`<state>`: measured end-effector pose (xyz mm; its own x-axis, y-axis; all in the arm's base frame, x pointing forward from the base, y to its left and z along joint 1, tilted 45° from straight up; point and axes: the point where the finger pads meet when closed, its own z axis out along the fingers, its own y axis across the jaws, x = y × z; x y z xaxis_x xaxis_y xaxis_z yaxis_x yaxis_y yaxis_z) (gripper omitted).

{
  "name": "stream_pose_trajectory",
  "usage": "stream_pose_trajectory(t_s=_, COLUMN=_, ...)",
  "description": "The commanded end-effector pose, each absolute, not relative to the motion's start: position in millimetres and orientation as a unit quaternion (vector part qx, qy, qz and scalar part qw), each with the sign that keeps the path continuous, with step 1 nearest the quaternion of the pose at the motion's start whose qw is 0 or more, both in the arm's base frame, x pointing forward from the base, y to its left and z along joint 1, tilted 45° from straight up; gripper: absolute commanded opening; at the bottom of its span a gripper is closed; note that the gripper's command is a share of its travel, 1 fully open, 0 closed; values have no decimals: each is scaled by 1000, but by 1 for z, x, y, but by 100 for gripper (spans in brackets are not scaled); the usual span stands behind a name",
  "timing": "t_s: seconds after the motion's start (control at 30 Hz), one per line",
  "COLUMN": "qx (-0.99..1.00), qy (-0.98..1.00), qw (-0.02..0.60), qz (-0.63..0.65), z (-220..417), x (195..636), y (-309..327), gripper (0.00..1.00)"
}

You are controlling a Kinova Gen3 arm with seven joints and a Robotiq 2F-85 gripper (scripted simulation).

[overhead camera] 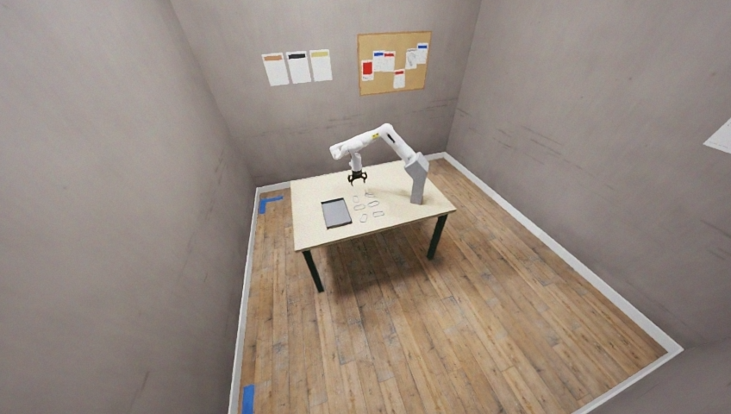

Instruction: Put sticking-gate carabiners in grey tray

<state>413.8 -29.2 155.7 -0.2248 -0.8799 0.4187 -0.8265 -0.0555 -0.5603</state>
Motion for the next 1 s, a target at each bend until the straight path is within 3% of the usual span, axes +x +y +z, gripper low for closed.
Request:
stream_pose_trajectory(t_s=0.0, qx=-621, qy=687, qw=35, qz=-375, z=185, x=387, y=-2, gripper=100)
stream_pose_trajectory(t_s=0.47, qx=-621, qy=687, qw=35, qz=-375, z=185, x=387, y=-2, gripper=100)
stream_pose_trajectory(t_s=0.5, qx=-520, qy=768, qw=88, qz=-364, z=183, x=386, y=-4, gripper=100)
stream_pose_trajectory(t_s=0.97, qx=-493, qy=785, qw=102, qz=-361, z=183, x=386, y=-4, gripper=100)
